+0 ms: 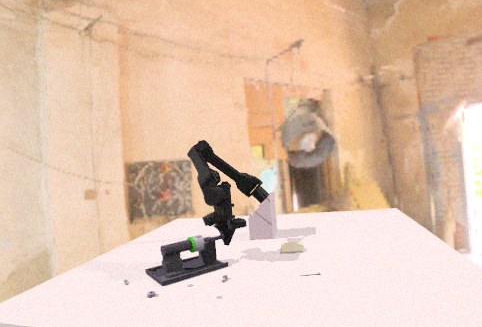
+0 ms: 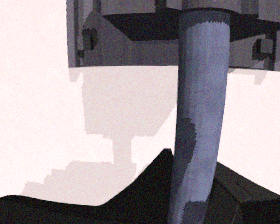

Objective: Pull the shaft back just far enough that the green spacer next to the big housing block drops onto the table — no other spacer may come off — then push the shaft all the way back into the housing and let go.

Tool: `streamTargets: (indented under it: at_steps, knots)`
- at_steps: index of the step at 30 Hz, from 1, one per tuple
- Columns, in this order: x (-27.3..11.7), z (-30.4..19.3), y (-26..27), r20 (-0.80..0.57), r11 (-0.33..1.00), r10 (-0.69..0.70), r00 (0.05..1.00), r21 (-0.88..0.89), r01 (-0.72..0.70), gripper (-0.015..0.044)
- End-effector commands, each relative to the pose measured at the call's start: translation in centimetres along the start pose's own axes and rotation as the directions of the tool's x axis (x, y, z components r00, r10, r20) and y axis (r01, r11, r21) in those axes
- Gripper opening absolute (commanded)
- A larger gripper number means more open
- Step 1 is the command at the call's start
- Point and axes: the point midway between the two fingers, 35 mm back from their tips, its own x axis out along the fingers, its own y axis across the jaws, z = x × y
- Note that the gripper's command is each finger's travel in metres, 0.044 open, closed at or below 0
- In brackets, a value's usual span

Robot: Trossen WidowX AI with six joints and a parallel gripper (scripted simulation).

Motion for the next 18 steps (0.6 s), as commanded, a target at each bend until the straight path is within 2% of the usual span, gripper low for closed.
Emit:
streamTargets:
  at_steps: [1,18]
  knots:
    - [0.07,-0.33,-0.02,-0.006,1.000,0.000,1.000,-0.004,0.000,0.0000]
    - [0.07,-0.50,-0.02,-0.006,1.000,0.000,1.000,-0.004,0.000,0.0000]
